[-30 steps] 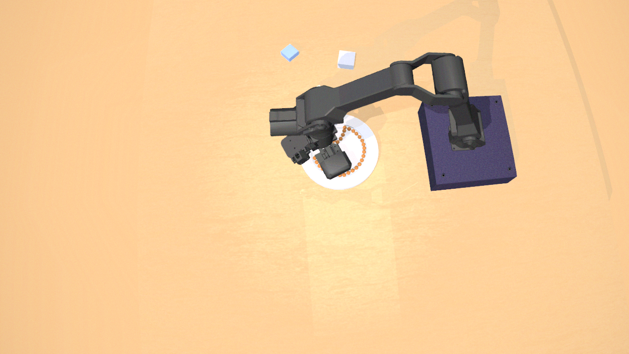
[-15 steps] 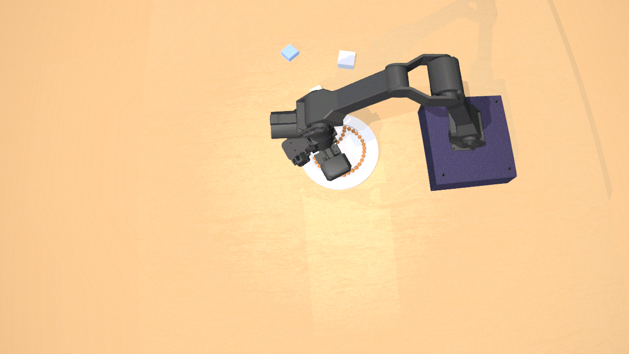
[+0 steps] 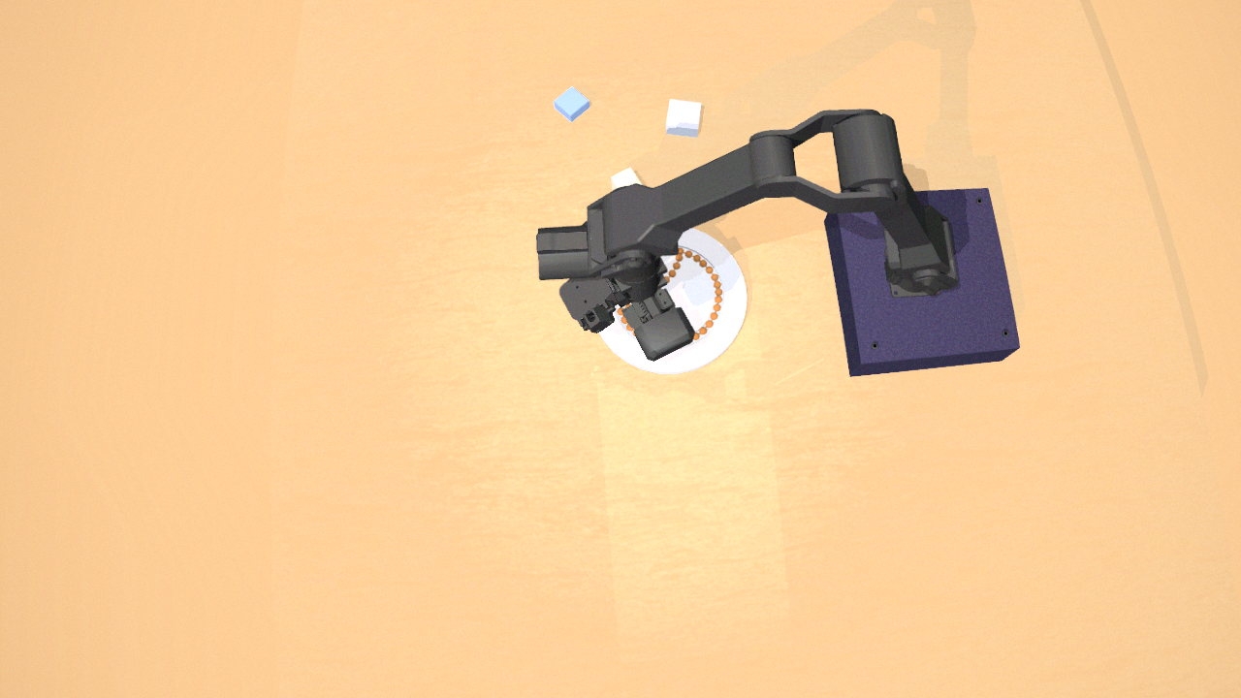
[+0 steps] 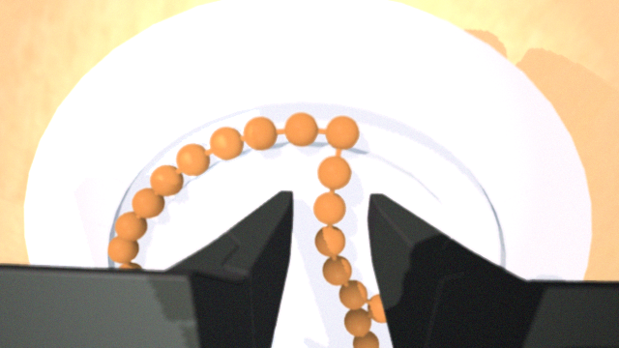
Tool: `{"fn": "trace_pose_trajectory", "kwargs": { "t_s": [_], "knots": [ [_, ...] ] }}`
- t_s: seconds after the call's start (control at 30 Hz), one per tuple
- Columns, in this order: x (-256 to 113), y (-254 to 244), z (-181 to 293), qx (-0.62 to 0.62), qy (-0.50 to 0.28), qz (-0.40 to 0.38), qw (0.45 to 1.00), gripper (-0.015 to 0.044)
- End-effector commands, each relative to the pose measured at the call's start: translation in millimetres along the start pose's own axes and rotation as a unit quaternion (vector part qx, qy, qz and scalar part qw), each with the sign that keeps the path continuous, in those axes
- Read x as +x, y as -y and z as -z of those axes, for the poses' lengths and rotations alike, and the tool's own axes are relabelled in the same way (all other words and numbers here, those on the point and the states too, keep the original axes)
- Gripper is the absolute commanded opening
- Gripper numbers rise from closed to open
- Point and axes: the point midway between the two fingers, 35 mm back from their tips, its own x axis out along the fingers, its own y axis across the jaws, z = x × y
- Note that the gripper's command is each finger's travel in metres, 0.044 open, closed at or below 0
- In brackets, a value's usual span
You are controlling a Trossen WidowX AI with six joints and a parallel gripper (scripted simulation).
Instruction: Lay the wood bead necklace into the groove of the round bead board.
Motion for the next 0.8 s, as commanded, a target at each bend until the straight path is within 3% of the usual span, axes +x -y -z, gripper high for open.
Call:
{"fn": "trace_pose_trajectory", "kwargs": {
  "t_s": [0.0, 0.77],
  "knots": [
    [-0.4, 0.1, -0.3, 0.000, 0.000, 0.000, 1.000, 0.0015],
    [-0.4, 0.1, -0.3, 0.000, 0.000, 0.000, 1.000, 0.0000]
  ]
}}
